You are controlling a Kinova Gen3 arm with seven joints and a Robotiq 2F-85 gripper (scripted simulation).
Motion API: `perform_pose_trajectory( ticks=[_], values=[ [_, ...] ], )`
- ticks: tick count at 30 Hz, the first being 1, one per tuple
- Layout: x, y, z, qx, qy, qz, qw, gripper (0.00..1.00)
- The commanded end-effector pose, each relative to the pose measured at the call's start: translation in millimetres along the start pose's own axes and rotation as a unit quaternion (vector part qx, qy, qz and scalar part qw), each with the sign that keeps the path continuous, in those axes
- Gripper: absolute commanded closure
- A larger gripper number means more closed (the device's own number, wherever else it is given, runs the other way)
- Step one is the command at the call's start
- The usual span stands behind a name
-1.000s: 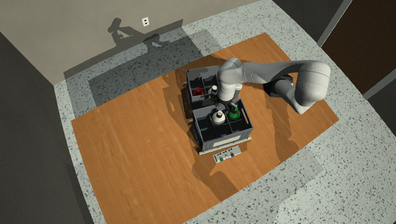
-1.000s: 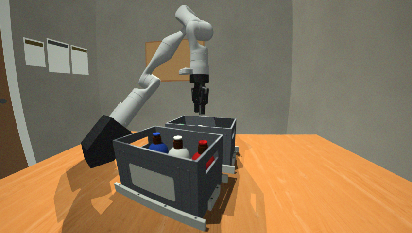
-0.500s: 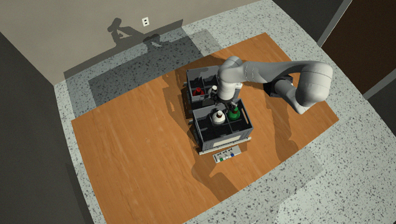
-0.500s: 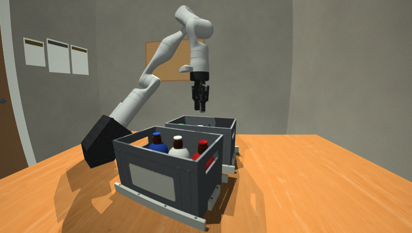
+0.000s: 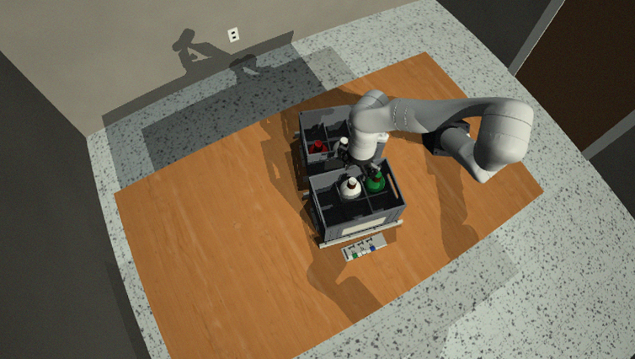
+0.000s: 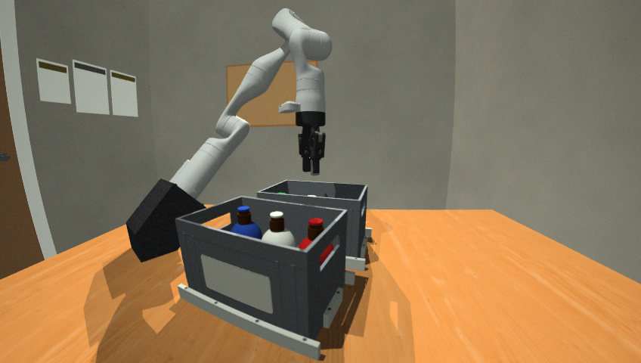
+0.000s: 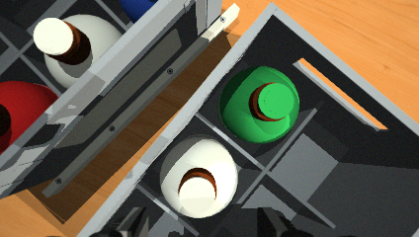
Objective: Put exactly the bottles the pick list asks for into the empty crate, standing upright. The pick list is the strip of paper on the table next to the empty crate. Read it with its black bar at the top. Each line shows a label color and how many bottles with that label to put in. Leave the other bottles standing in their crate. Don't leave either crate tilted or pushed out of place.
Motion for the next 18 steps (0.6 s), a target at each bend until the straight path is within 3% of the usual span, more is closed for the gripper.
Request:
perform_pose_trajectory(
  ticks=[1,11,18],
  values=[
    [-0.6,-0.6,2.0,-0.003,0.001,-0.001,1.0,0.33],
    [-0.6,-0.6,2.0,-0.003,0.001,-0.001,1.0,0.33],
    [-40.0,-4.9,1.9,-0.004,0.004,0.001,1.0,0.33]
  ],
)
Point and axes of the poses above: the point where the finger pads meet when closed, its own z axis back along the fingers, its own y axis across the jaws, x = y × z, the point moved 10 cm from there along z, back along the fingers, and after that the axes turned 11 degrees about z, right-handed, at the moved point
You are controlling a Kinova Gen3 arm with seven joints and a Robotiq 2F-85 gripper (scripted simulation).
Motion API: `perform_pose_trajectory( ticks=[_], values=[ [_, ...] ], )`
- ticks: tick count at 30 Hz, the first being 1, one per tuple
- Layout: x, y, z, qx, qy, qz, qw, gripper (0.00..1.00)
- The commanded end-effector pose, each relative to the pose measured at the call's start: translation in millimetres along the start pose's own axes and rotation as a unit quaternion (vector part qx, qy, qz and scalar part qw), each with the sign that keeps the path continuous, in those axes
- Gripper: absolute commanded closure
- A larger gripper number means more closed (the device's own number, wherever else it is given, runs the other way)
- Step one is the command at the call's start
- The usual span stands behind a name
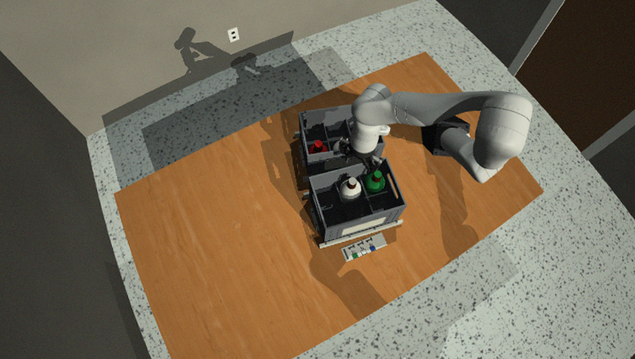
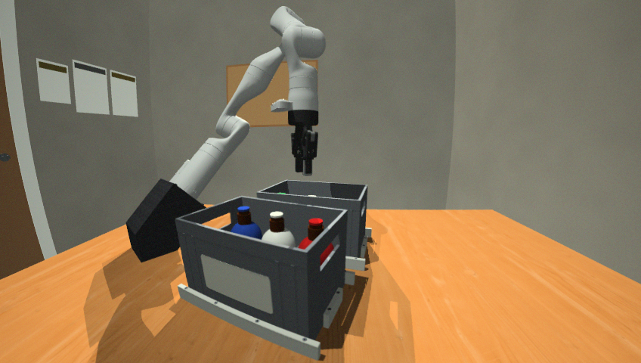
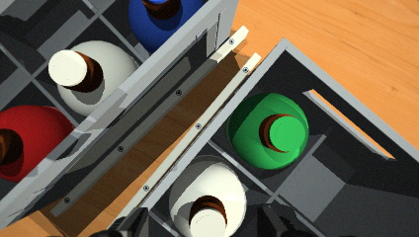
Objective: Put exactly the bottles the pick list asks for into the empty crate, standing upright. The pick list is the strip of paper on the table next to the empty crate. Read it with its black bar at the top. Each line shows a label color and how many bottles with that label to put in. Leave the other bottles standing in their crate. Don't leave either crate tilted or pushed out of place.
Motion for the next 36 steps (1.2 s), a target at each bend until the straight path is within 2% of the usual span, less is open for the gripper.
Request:
perform_pose_trajectory(
  ticks=[1,8,10,25,27,34,36],
  values=[
    [-22.4,-2.3,0.1,-0.002,-0.002,-0.004,1.0,0.33],
    [-57.2,-3.8,-0.2,-0.002,-0.002,-0.004,1.0,0.33],
    [-57.2,-3.8,-0.2,-0.002,-0.002,-0.004,1.0,0.33],
    [-132.0,-9.4,0.4,-0.004,-0.001,-0.003,1.0,0.33],
    [-132.0,-9.4,0.4,-0.004,-0.001,-0.003,1.0,0.33],
    [-165.5,-10.4,0.0,-0.003,-0.001,-0.003,1.0,0.33],
    [-164.6,-10.6,0.0,-0.003,-0.004,-0.004,1.0,0.33]
  ],
)
Point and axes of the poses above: the point where the finger pads meet when closed, its own z axis back along the fingers, its own y axis across the jaws, x = y × z, the point moved 10 cm from there along z, back along the fingers, and after that the axes turned 11 degrees about z, right-handed, at the moved point
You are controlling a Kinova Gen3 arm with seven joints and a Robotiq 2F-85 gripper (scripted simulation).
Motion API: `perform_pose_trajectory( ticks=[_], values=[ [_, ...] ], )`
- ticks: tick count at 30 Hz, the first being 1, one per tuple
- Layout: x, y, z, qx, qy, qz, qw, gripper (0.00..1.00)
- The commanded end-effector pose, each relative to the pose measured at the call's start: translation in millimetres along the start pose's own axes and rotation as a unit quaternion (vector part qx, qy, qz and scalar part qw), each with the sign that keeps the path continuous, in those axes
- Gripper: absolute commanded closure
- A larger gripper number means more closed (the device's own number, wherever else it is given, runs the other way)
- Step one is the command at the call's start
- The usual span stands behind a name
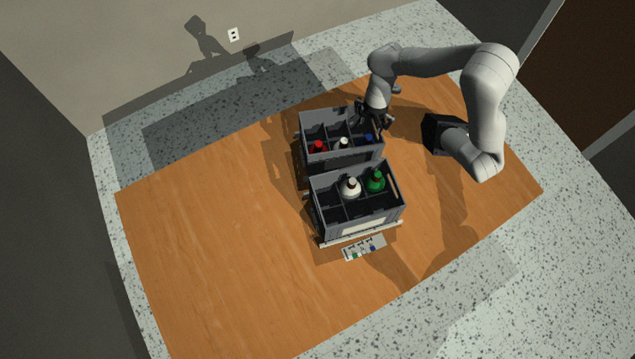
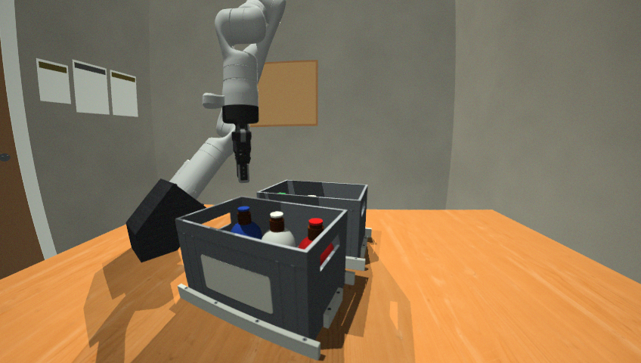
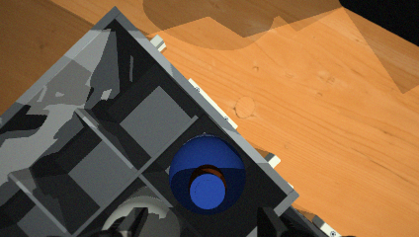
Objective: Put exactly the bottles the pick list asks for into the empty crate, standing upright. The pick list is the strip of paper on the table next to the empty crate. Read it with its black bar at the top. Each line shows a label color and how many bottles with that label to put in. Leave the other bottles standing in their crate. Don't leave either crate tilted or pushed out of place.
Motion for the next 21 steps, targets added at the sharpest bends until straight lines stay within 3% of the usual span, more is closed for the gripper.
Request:
perform_pose_trajectory(
  ticks=[1,12,21],
  values=[
    [-7.8,-2.4,-0.4,-0.004,-0.005,-0.004,1.0,0.33],
    [-5.4,-0.8,-1.4,0.0,-0.005,-0.005,1.0,0.33],
    [-3.9,-1.0,-15.8,0.0,-0.006,-0.002,1.0,0.33]
  ],
)
Point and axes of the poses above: the point where the finger pads meet when closed, its own z axis back along the fingers, its own y axis across the jaws, x = y × z, the point moved 10 cm from there along z, back along the fingers, and after that the axes turned 11 degrees about z, right-handed, at the moved point
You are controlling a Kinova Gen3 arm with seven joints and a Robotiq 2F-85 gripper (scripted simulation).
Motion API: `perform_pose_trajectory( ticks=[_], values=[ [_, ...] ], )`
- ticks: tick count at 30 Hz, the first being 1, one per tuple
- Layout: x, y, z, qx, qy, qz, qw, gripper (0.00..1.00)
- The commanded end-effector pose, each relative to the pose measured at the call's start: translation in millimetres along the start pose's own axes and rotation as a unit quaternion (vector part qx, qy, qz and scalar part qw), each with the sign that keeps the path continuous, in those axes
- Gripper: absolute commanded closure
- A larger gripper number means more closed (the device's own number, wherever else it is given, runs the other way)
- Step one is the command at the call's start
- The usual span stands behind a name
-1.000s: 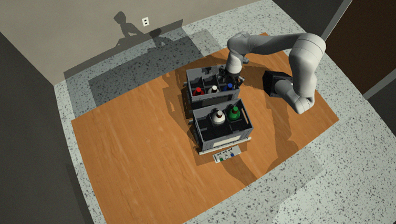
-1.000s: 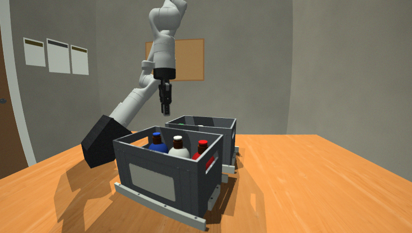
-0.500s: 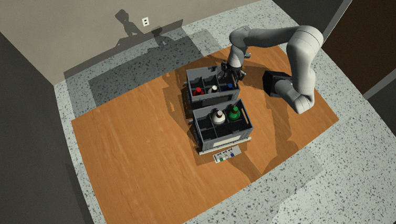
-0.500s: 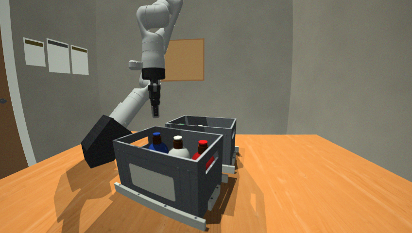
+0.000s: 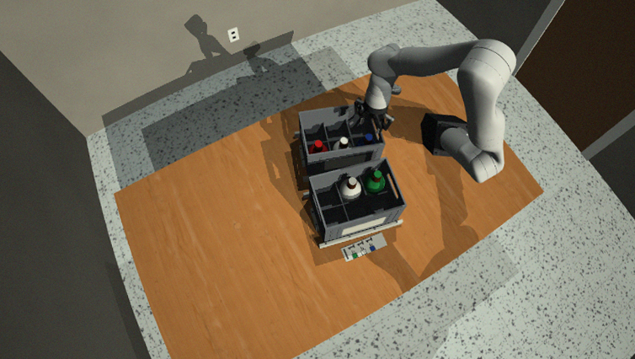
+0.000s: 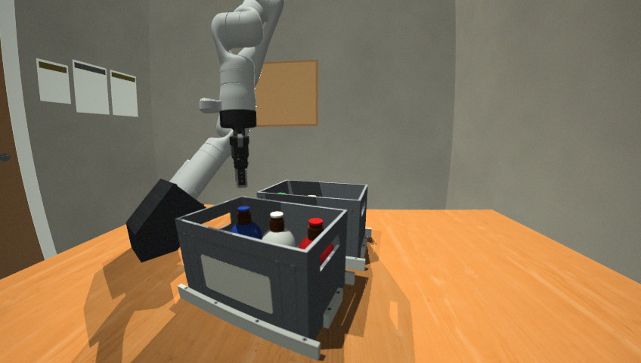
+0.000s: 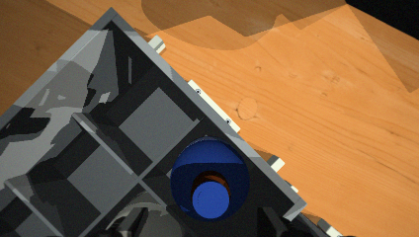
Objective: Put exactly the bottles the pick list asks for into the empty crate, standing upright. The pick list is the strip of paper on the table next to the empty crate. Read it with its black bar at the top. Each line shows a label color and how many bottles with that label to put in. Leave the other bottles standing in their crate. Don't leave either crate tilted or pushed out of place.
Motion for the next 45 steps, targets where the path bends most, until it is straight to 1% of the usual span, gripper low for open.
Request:
perform_pose_trajectory(
  ticks=[1,4,45],
  values=[
    [1.5,-0.2,-7.5,0.002,-0.003,0.004,1.0,0.33],
    [1.5,-0.1,-8.9,0.002,-0.003,0.004,1.0,0.33],
    [1.6,0.4,-58.0,0.002,-0.002,0.003,1.0,0.33]
  ],
)
Point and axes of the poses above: the point where the finger pads meet when closed, its own z axis back along the fingers, its own y axis across the jaws, x = y × z, the point moved 10 cm from there along z, back along the fingers, and after that the axes turned 11 degrees about z, right-handed, at the moved point
